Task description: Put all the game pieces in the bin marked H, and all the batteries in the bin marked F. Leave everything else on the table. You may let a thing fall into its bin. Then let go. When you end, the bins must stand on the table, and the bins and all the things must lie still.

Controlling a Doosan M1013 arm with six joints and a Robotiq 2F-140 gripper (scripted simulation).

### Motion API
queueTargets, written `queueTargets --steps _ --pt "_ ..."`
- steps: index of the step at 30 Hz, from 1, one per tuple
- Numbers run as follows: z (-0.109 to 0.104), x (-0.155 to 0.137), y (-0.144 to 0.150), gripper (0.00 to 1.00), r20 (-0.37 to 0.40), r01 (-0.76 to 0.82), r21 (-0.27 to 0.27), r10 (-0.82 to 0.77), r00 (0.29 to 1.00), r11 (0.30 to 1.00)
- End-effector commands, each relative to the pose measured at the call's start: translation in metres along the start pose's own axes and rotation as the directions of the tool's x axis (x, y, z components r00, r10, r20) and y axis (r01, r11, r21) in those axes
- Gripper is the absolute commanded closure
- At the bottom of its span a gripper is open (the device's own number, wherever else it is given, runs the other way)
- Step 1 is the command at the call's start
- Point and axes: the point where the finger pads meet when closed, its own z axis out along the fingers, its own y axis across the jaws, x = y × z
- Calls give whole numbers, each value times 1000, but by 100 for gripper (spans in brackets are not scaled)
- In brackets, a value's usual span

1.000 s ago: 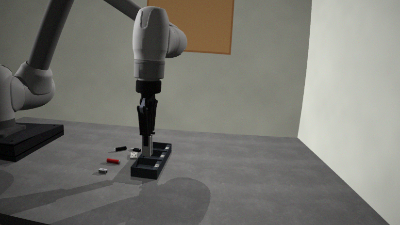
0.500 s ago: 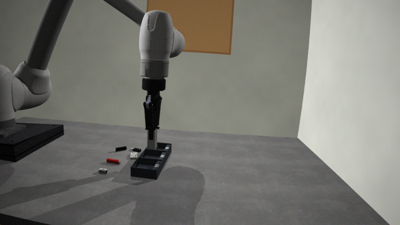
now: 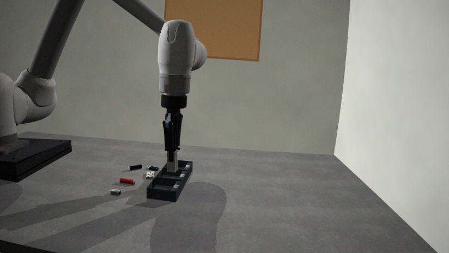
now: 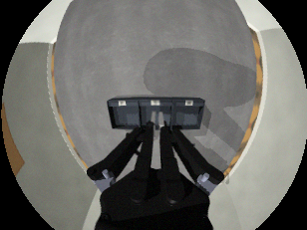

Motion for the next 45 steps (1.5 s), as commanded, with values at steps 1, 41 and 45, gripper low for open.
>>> queueTargets --steps 1,41,45 --pt "6 0 0 95 0 0 0 0 1000 1000" --pt "25 0 0 95 0 0 0 0 1000 1000" --pt "25 0 0 95 0 0 0 0 1000 1000"
